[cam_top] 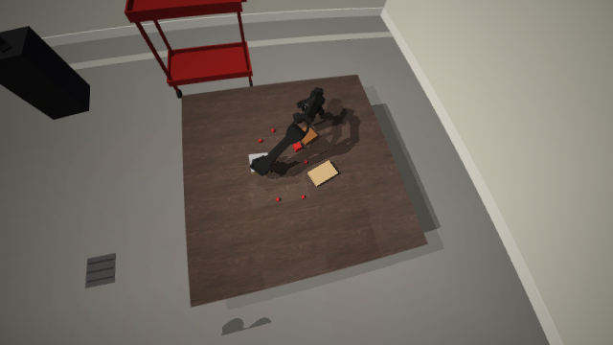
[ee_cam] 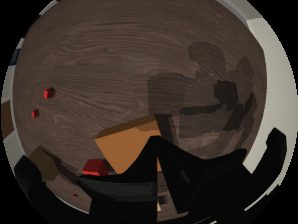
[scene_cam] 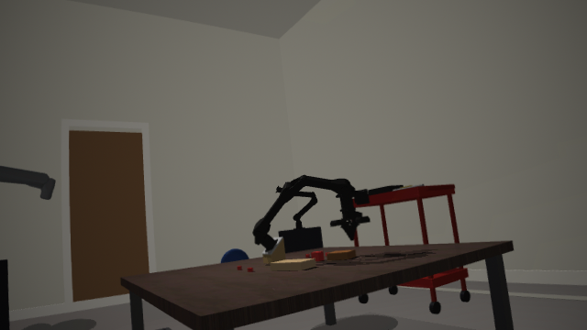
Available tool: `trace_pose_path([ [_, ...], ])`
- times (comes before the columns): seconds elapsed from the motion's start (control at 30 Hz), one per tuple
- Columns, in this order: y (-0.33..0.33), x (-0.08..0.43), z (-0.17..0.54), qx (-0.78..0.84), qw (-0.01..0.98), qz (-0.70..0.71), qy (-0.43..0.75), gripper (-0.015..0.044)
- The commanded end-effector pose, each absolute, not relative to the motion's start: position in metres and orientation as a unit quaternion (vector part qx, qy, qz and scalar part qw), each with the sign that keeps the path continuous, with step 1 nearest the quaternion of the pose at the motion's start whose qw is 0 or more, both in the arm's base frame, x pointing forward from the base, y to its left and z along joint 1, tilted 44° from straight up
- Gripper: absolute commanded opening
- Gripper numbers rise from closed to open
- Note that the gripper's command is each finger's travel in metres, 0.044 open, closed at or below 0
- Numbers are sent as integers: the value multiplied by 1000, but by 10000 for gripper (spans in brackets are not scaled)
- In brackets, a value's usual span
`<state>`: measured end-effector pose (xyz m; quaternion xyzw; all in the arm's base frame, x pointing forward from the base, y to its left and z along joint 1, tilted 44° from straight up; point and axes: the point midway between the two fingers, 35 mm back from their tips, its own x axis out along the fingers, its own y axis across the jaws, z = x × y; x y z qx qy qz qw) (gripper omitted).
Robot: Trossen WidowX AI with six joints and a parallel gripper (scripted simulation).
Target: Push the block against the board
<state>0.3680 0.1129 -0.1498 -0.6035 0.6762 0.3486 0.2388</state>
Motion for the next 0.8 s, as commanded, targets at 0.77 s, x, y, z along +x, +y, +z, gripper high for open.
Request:
trace_pose_path([
  [0.77, 88, 344, -213, -629, 158, 424, 632, 0],
])
